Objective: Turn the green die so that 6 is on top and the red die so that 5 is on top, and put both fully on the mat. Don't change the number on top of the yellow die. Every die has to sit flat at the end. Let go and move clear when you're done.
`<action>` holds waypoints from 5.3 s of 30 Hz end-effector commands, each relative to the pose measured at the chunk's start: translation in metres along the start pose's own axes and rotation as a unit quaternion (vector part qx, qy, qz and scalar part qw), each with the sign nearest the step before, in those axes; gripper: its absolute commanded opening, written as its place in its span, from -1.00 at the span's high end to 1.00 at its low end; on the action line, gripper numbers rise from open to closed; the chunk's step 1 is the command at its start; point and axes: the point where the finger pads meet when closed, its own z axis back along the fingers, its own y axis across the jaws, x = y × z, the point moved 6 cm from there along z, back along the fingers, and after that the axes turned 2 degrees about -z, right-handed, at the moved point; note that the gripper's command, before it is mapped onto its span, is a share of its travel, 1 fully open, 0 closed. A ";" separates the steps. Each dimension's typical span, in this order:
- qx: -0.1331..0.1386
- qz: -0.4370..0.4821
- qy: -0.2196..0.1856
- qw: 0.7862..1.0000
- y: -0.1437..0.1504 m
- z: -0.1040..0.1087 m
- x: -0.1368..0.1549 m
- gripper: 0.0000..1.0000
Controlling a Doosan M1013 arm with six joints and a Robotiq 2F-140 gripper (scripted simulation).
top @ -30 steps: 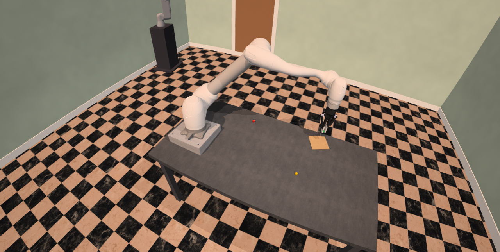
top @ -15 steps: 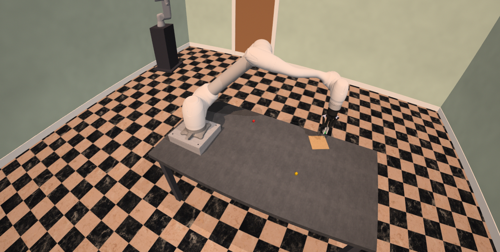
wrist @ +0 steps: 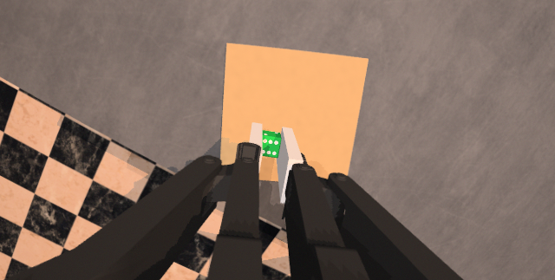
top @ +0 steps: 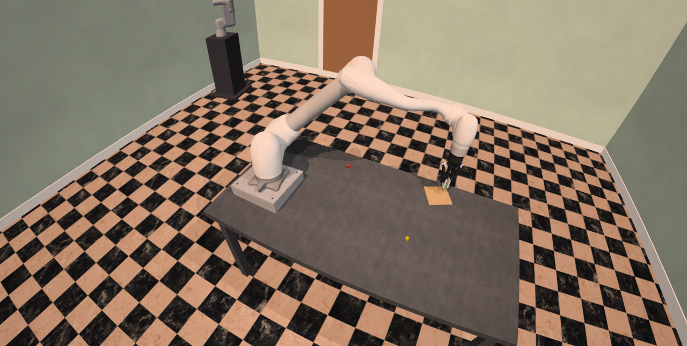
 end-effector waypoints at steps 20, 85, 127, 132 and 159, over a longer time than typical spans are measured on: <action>0.001 -0.001 0.002 1.000 -0.001 -0.064 -0.001 0.68; 0.001 0.000 0.002 1.000 -0.001 -0.064 -0.003 0.68; 0.001 0.000 0.002 1.000 -0.001 -0.064 -0.005 0.68; 0.001 0.000 0.002 1.000 -0.001 -0.064 -0.005 0.68; 0.001 0.001 0.002 1.000 -0.001 -0.064 -0.006 0.68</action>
